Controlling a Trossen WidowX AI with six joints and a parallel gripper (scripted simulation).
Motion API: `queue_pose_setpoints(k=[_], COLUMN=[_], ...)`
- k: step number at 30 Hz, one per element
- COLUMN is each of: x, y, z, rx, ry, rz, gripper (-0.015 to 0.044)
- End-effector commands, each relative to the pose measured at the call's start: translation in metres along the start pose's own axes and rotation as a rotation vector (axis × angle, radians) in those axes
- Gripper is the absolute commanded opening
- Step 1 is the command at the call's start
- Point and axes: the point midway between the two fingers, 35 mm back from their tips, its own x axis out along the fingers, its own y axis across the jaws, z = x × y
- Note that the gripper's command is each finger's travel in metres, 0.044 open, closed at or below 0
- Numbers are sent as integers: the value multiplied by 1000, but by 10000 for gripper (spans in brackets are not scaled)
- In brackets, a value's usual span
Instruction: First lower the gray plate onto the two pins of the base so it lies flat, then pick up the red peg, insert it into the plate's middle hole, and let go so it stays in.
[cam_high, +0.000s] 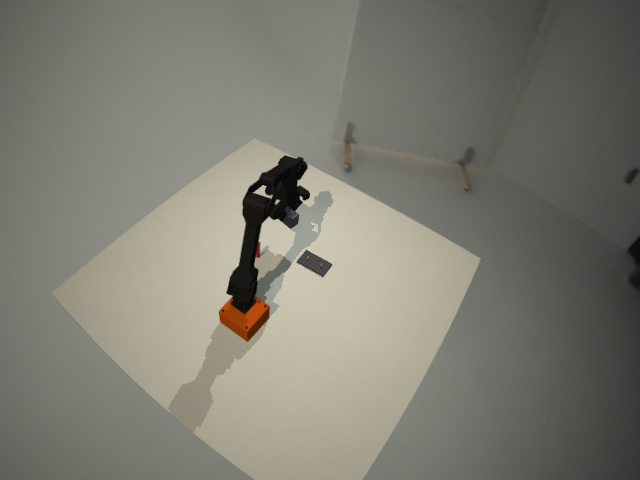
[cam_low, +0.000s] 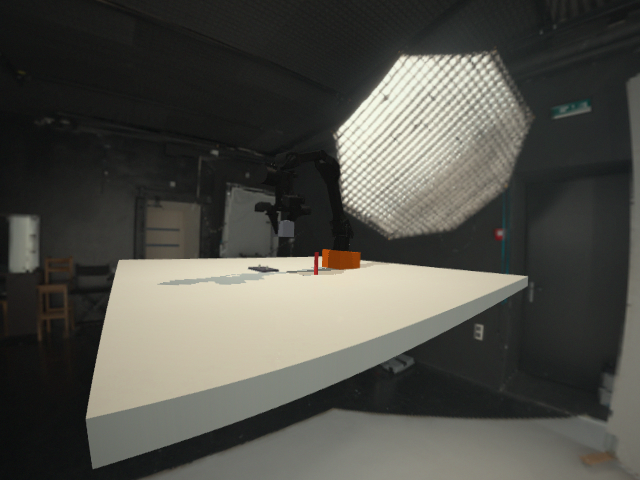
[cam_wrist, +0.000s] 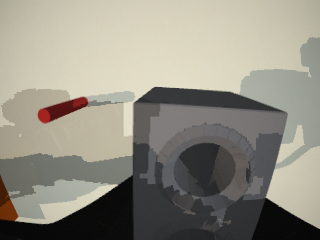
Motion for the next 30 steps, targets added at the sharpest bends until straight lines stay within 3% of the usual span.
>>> queue_pose_setpoints(k=[1, 30], x=[5, 46], y=[-3, -20], z=[-10, -96], rx=[-9, -116], ry=[0, 9], rz=[2, 0], gripper=[0, 0])
